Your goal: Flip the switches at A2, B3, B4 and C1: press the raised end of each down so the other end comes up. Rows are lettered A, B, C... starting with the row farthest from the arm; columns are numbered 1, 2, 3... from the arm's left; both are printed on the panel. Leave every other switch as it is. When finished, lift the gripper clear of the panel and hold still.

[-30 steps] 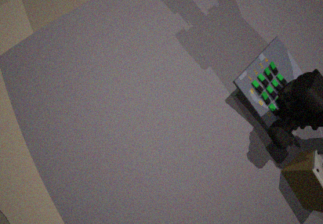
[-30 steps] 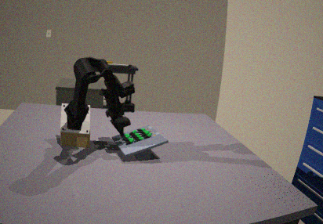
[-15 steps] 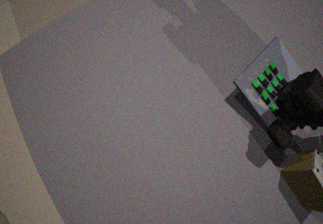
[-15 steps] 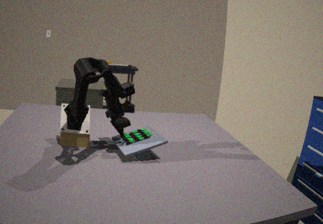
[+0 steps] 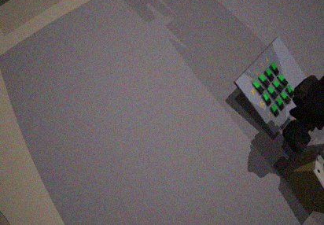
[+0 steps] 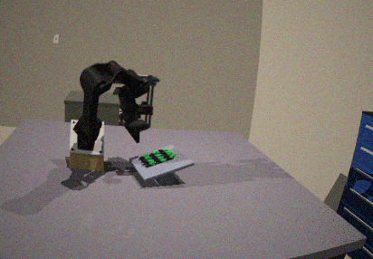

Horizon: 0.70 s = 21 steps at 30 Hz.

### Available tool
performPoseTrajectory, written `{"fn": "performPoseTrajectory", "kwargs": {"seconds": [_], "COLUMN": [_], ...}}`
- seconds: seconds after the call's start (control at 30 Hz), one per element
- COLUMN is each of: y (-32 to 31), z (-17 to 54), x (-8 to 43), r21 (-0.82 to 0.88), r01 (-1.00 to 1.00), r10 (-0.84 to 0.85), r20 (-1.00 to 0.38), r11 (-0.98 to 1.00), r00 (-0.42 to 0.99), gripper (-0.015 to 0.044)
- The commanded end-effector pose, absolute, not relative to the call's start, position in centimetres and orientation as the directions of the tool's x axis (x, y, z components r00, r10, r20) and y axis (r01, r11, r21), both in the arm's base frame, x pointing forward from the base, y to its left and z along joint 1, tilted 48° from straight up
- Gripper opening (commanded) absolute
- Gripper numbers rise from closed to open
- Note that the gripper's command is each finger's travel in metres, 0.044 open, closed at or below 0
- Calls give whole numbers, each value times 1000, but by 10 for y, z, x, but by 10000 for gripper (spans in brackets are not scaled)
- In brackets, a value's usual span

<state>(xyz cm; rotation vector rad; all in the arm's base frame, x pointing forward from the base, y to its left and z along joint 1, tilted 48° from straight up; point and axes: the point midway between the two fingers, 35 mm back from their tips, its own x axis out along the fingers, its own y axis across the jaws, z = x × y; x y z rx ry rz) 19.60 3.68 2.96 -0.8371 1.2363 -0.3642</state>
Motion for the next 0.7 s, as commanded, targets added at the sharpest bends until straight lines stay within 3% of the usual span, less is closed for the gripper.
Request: {"fn": "performPoseTrajectory", "kwargs": {"seconds": [0.0,0.17,0.67], "y": [39,36,35], "z": [35,70,71], "x": [195,242,244], "r21": [-727,-728,-729], "r01": [-180,-178,-178], "r10": [-663,-664,-664], "r20": [-681,-680,-679], "r11": [663,662,661], "r00": [311,312,312], "gripper": [0,0,0]}}
